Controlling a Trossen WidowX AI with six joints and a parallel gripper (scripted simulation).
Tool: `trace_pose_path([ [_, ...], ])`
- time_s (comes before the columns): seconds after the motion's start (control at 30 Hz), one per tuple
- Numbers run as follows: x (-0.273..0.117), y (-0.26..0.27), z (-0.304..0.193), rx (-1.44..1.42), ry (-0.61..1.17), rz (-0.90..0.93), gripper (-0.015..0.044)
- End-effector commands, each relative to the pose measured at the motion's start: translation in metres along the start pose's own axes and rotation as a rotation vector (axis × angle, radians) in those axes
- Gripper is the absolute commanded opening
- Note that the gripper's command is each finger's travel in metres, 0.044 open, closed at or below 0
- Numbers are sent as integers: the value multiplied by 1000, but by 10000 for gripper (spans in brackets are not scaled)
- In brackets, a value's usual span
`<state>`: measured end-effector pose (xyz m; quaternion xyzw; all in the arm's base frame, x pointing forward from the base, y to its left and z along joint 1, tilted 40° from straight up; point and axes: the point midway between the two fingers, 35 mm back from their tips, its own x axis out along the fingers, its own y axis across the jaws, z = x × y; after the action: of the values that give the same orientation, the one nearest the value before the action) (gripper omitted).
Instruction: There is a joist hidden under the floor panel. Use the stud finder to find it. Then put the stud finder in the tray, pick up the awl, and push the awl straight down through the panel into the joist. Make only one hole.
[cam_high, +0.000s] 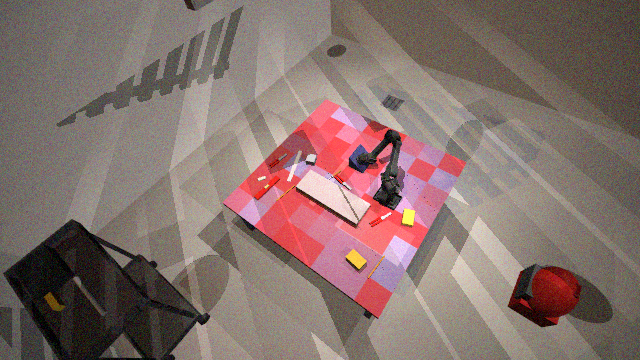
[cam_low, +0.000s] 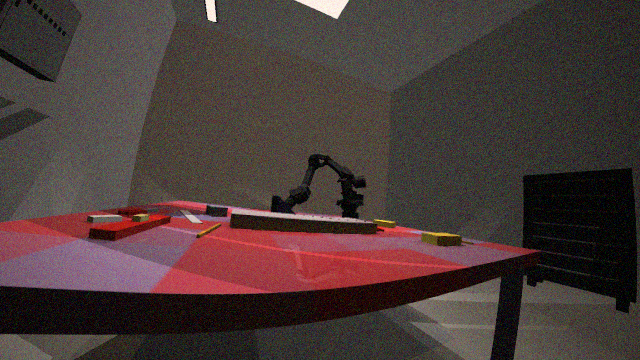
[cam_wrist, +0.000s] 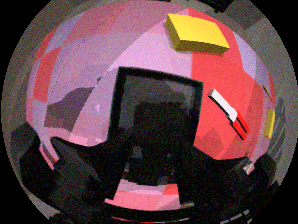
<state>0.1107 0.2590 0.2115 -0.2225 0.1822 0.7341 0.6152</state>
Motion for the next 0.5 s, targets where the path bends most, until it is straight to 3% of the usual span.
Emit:
trace_pose_path([
  [0.0, 0, 0, 0, 0, 0, 0, 79],
  [0.33, -2, 0, 0, -1, 1, 0, 341],
  [0.47, -26, -5, 6, -4, 15, 2, 440],
])
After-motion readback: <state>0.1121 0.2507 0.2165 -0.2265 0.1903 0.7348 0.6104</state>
